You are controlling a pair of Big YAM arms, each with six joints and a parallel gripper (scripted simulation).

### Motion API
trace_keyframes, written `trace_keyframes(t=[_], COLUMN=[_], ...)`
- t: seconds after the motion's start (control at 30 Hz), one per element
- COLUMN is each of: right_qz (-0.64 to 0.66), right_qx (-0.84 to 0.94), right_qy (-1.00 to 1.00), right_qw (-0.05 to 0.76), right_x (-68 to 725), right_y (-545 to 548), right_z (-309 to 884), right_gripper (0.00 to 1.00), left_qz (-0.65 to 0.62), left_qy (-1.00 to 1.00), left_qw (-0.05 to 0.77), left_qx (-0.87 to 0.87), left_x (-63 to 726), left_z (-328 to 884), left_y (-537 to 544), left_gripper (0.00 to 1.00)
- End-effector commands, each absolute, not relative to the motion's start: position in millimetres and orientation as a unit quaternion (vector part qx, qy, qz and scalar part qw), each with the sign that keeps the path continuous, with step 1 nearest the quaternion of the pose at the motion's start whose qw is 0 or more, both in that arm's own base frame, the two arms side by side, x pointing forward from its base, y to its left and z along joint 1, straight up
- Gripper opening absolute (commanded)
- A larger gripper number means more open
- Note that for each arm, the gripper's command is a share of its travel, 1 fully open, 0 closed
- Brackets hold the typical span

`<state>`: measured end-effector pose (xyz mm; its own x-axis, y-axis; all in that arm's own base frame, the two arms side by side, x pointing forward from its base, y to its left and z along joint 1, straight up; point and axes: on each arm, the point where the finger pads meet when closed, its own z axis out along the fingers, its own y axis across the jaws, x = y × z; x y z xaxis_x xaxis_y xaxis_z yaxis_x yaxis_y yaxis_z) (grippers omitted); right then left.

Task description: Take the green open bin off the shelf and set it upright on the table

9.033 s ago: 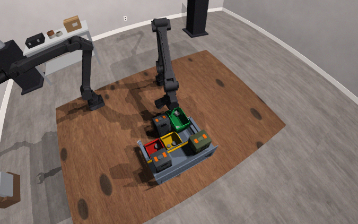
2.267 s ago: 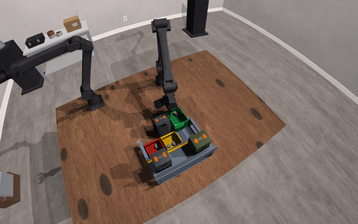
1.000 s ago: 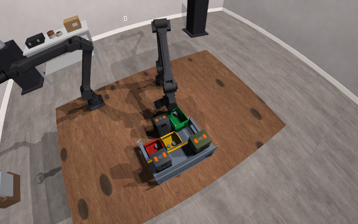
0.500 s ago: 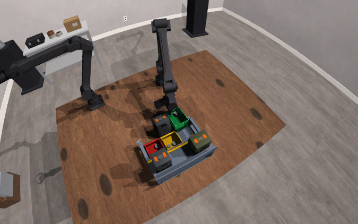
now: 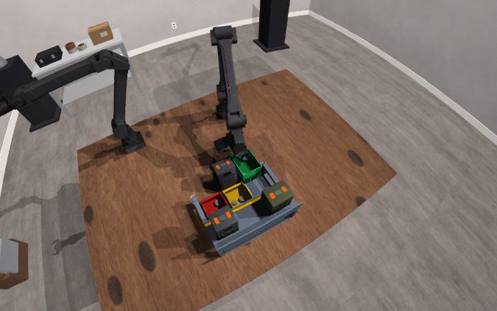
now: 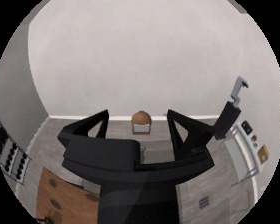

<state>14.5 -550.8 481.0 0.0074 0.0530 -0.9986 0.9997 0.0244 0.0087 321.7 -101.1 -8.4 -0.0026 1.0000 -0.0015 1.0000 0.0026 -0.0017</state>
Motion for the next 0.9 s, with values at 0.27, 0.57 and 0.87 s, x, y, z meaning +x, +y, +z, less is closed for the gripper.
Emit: trace_keyframes(t=[0.27, 0.57, 0.87], right_qz=[-0.496, -0.496, -0.496], right_qx=[0.496, 0.496, 0.496], right_qy=[0.504, 0.504, 0.504], right_qw=[0.504, 0.504, 0.504], right_x=[9.0, 9.0, 9.0], right_y=[-544.8, -544.8, -544.8], right_z=[500.5, 500.5, 500.5], right_gripper=[1.00, 1.00, 1.00], left_qz=[-0.006, -0.006, -0.007], left_qy=[-0.709, -0.709, -0.710], left_qw=[-0.008, -0.008, -0.008], left_qx=[-0.705, -0.705, -0.704], left_x=[324.5, 324.7, 324.8], left_z=[-5.2, -5.2, -5.3], left_y=[-100.5, -99.8, -98.9], left_gripper=[0.90, 0.90, 0.90])
